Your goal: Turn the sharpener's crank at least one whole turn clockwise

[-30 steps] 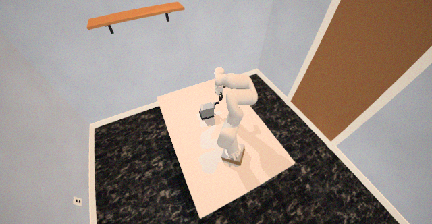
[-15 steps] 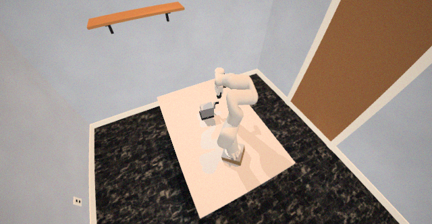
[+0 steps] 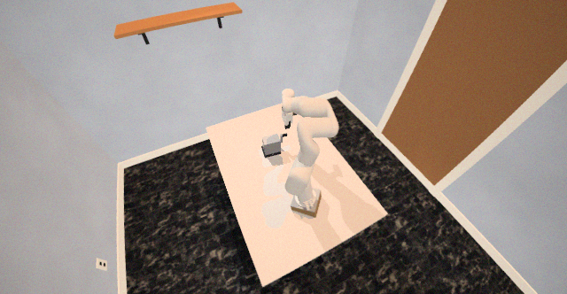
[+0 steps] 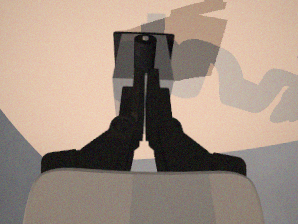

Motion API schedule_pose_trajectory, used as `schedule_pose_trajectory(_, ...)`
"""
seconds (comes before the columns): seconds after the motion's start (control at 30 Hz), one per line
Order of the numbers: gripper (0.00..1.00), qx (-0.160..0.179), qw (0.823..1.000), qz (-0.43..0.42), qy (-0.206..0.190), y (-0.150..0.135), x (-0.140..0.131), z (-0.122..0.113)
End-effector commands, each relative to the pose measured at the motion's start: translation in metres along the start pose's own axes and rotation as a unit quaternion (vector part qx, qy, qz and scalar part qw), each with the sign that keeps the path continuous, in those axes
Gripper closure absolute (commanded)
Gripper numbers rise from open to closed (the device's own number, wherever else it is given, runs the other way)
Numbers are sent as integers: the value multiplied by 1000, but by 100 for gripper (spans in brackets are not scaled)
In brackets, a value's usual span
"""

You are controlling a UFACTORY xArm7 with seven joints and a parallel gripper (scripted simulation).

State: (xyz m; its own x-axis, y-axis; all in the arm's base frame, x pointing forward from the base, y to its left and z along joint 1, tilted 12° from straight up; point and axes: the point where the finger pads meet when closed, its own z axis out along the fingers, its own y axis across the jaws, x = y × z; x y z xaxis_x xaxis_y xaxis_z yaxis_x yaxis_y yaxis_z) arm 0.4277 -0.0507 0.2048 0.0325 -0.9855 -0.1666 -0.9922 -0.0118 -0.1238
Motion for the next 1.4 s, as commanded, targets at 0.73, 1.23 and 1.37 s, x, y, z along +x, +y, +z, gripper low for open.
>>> schedule_pose_trajectory(0.73,46,2,1000,0,0,-1,0,-1)
schedule_pose_trajectory(1.23,46,2,1000,0,0,-1,0,-1)
schedule_pose_trajectory(1.37,46,2,1000,0,0,-1,0,-1)
